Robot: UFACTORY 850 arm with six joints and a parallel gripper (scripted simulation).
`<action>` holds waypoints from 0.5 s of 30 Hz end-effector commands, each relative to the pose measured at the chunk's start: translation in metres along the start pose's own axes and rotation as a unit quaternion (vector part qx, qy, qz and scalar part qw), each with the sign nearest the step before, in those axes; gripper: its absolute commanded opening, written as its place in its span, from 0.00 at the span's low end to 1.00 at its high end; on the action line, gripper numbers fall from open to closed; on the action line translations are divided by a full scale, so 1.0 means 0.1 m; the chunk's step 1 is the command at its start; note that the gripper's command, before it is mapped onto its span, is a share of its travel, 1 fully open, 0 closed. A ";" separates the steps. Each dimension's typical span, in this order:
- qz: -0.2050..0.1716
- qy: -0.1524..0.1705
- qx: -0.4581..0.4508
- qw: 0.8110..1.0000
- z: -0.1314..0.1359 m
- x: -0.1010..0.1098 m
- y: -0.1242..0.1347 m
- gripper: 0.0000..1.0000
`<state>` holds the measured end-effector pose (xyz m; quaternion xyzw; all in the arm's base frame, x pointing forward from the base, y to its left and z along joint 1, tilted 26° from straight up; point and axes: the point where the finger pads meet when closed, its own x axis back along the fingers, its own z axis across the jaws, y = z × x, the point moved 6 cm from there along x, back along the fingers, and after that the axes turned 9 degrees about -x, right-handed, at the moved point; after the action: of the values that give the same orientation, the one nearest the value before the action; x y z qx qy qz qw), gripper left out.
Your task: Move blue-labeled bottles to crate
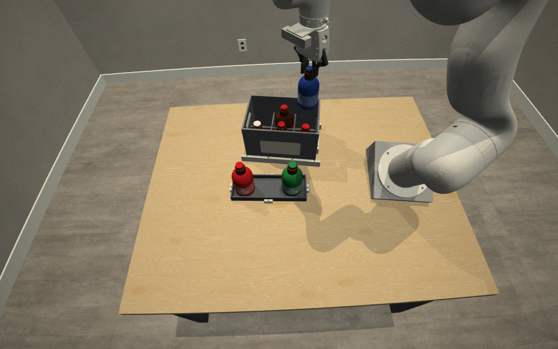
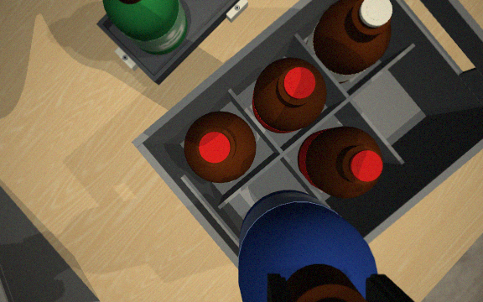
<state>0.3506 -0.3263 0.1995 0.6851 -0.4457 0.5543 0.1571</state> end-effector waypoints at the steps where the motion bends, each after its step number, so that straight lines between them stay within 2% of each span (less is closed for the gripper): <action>1: 0.000 0.001 0.000 1.000 0.01 0.00 0.00 0.00; 15: 0.000 0.001 0.000 1.000 0.01 -0.05 0.00 0.00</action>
<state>0.3506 -0.3242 0.1951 0.6852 -0.4457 0.5542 0.1571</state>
